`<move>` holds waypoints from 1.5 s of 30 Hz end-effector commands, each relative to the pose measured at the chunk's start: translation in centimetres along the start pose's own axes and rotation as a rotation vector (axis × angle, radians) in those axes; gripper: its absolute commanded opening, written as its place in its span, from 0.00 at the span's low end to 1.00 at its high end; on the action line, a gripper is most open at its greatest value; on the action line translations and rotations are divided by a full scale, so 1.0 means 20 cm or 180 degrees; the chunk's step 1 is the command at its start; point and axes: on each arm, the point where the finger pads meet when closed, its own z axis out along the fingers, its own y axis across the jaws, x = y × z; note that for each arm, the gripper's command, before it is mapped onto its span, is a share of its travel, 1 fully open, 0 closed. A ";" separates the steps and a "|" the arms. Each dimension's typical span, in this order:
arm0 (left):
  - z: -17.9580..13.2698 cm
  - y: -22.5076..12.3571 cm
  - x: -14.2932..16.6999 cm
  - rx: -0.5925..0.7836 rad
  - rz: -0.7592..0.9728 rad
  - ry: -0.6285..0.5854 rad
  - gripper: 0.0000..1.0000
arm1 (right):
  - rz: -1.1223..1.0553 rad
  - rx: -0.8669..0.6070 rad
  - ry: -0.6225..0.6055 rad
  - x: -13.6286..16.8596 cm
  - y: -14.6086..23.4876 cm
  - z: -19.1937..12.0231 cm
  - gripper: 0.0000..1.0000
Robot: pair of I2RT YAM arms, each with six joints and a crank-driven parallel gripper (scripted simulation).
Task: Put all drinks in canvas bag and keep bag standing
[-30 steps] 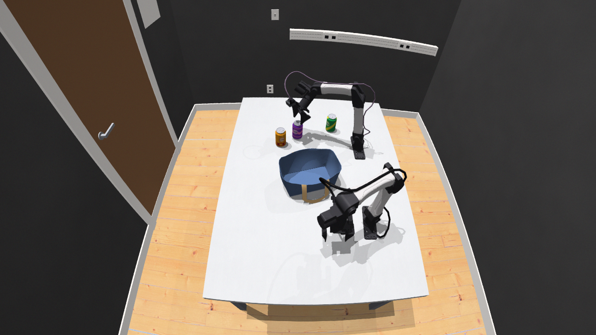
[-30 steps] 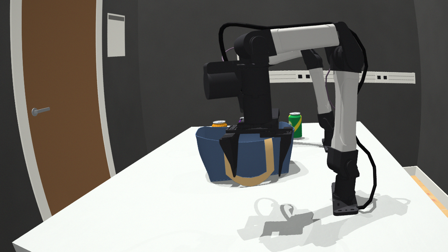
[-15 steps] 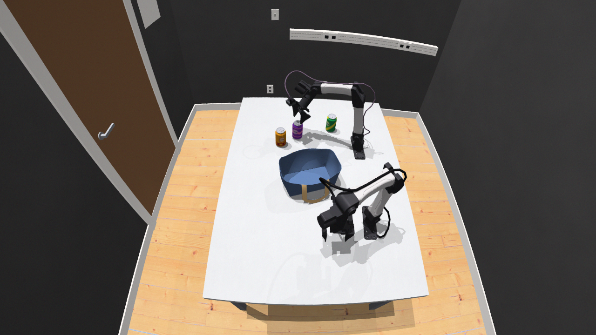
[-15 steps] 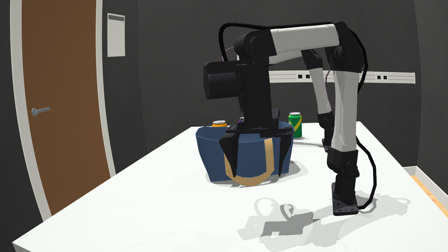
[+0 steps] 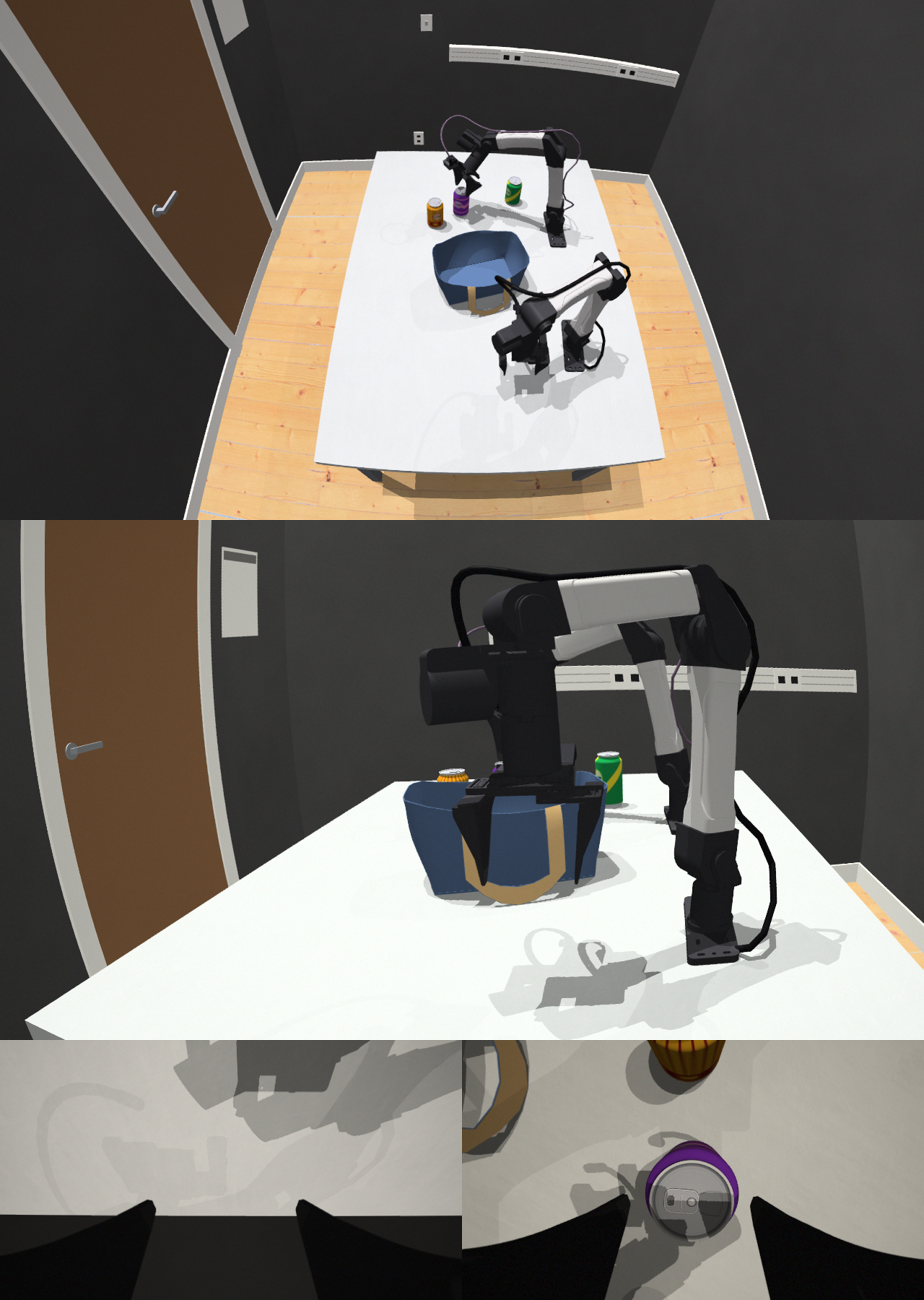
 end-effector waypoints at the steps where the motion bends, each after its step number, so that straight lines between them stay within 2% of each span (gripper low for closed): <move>1: -0.05 0.01 -0.01 -0.0145 -0.0011 0.0049 1.00 | -0.0050 0.0066 -0.0060 0.00 -0.02 0.02 0.89; 10: -0.05 0.01 -0.01 -0.0145 -0.0011 0.0049 1.00 | -0.0008 0.0004 -0.0032 0.08 -0.02 0.11 0.89; 17: -0.05 0.01 -0.01 -0.0145 -0.0011 0.0049 1.00 | -0.0055 0.0024 -0.0069 0.05 -0.02 0.10 0.89; 20: -0.05 0.01 -0.01 -0.0145 -0.0011 0.0049 1.00 | -0.0001 -0.0014 0.0003 0.13 0.00 0.17 0.89; 24: -0.05 0.01 -0.01 -0.0145 -0.0011 0.0049 1.00 | -0.0053 0.0048 -0.0058 0.11 -0.01 0.16 0.89; 29: -0.05 0.01 -0.01 -0.0145 -0.0011 0.0049 1.00 | -0.0014 -0.0005 -0.0020 0.16 0.00 0.22 0.89; 36: -0.05 0.01 -0.01 -0.0145 -0.0011 0.0049 1.00 | -0.0129 0.0128 -0.0161 0.03 -0.04 0.13 0.89; 37: -0.05 0.01 -0.01 -0.0145 -0.0011 0.0049 1.00 | -0.0149 0.0150 -0.0181 0.03 -0.05 0.13 0.78; 45: -0.05 0.01 -0.01 -0.0145 -0.0011 0.0049 1.00 | -0.0125 0.0122 -0.0153 0.04 -0.04 0.13 0.77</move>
